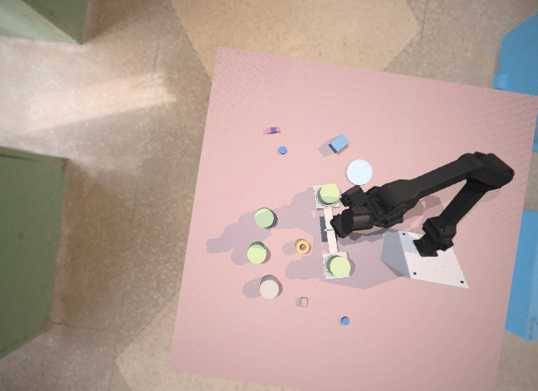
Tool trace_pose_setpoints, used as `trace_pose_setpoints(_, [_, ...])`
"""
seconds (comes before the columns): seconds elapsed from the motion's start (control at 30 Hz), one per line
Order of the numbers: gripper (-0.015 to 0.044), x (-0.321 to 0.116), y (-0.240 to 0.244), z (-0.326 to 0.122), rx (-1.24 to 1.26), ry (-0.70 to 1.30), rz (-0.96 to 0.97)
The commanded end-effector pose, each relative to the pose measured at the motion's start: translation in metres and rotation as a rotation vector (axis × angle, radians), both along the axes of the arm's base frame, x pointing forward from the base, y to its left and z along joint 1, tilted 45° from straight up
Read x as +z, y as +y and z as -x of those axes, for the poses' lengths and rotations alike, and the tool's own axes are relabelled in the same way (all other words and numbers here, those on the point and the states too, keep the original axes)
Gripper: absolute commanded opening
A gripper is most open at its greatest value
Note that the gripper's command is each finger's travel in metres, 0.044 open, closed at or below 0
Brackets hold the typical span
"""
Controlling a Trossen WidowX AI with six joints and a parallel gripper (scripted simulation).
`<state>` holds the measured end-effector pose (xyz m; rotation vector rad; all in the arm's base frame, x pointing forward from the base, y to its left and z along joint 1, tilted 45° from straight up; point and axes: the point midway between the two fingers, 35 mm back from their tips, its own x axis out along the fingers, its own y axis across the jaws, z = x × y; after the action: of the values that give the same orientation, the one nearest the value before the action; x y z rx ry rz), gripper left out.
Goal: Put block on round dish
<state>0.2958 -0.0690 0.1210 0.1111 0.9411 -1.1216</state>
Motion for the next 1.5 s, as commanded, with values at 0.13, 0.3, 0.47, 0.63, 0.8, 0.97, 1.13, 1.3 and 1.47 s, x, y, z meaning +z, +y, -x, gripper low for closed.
trace_pose_setpoints(0.13, [0.044, -0.005, -0.034, -0.016, -0.246, -0.094, -0.023])
trace_pose_setpoints(0.3, [0.044, -0.01, -0.057, -0.023, -0.397, -0.149, -0.026])
trace_pose_setpoints(0.47, [0.044, -0.016, -0.077, -0.027, -0.527, -0.197, -0.024])
trace_pose_setpoints(0.63, [0.044, -0.016, -0.078, -0.027, -0.532, -0.199, -0.024])
trace_pose_setpoints(0.8, [0.044, -0.026, -0.088, -0.025, -0.532, -0.199, -0.023])
trace_pose_setpoints(0.97, [0.044, -0.029, -0.091, -0.024, -0.532, -0.199, -0.023])
trace_pose_setpoints(1.13, [0.044, -0.035, -0.097, -0.024, -0.532, -0.199, -0.024])
trace_pose_setpoints(1.3, [0.044, -0.041, -0.102, -0.023, -0.532, -0.199, -0.024])
trace_pose_setpoints(1.47, [0.044, -0.047, -0.108, -0.022, -0.532, -0.199, -0.024])
